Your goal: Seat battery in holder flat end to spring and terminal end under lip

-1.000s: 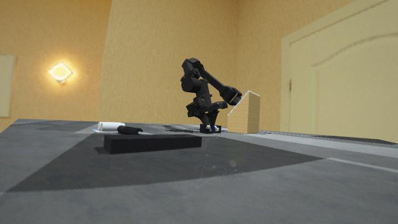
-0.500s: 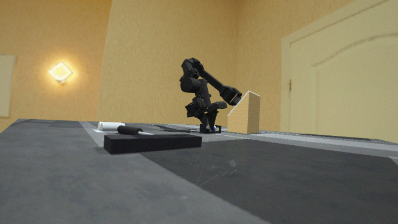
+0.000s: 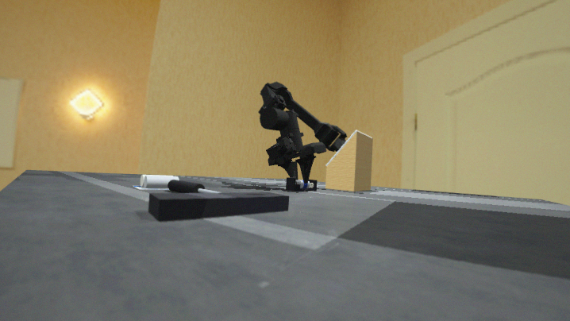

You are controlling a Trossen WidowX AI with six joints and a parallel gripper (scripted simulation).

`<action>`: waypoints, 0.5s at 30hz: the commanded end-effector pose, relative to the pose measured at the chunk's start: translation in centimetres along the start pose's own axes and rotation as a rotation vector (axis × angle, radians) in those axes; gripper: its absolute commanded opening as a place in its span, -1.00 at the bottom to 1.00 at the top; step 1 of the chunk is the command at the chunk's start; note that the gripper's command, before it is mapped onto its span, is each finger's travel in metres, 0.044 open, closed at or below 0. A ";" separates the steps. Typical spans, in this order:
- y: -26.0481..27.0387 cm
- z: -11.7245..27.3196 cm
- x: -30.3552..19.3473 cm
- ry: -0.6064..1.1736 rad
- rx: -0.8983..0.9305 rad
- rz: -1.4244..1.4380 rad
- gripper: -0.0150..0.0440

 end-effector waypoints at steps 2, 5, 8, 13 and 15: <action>0.1 0.7 0.1 -0.006 0.003 -0.009 0.13; 0.1 0.6 0.0 -0.004 0.000 -0.001 0.22; 0.7 2.6 -0.1 -0.006 0.004 -0.003 0.48; 1.7 7.1 -0.8 -0.006 0.007 -0.008 0.93; 2.0 7.5 -1.0 -0.006 0.007 -0.008 1.00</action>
Point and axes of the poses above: the point midway between the two fingers, 35 mm back from their tips, its own z axis back along the fingers, its own y axis across the jaws, x = y × z, the point moved 4 cm from there along z, back along the fingers, and after that the axes turned 13 degrees about z, right-handed, at the moved point
